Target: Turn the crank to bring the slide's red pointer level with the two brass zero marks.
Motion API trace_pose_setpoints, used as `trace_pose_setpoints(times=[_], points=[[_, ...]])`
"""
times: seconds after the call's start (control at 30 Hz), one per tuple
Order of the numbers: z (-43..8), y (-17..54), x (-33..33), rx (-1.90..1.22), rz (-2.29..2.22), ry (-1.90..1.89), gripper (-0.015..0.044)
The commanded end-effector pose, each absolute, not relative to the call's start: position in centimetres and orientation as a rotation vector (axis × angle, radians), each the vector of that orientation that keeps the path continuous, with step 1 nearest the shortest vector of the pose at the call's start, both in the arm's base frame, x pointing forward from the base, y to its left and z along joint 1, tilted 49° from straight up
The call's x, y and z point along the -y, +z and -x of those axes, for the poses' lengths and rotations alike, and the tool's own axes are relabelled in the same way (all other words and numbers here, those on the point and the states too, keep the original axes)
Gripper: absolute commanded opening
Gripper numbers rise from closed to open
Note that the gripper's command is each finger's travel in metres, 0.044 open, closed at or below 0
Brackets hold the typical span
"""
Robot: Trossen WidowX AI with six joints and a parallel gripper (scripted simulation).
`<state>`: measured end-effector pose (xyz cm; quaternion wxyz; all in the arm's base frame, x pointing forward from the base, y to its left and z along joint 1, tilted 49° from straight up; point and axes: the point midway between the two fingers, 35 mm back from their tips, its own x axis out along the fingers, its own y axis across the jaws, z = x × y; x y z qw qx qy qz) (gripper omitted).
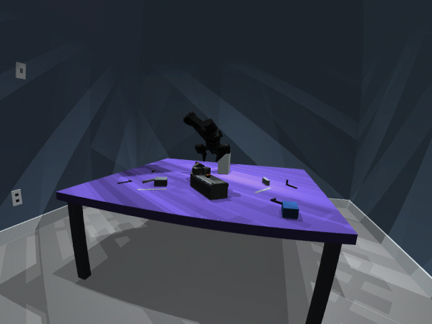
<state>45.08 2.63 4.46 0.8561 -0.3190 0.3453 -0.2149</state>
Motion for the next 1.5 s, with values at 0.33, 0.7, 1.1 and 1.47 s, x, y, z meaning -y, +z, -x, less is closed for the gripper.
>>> trace_pose_setpoints(times=[0.33,0.7,1.1,1.47], points=[[-45.08,4.46,-2.61,-0.726,0.671,-0.452,0.0000],[-45.08,4.45,-2.64,-0.726,0.670,-0.451,0.0000],[-45.08,4.45,-2.64,-0.726,0.670,-0.451,0.0105],[-45.09,4.53,-2.73,-0.726,0.670,-0.451,0.0394]])
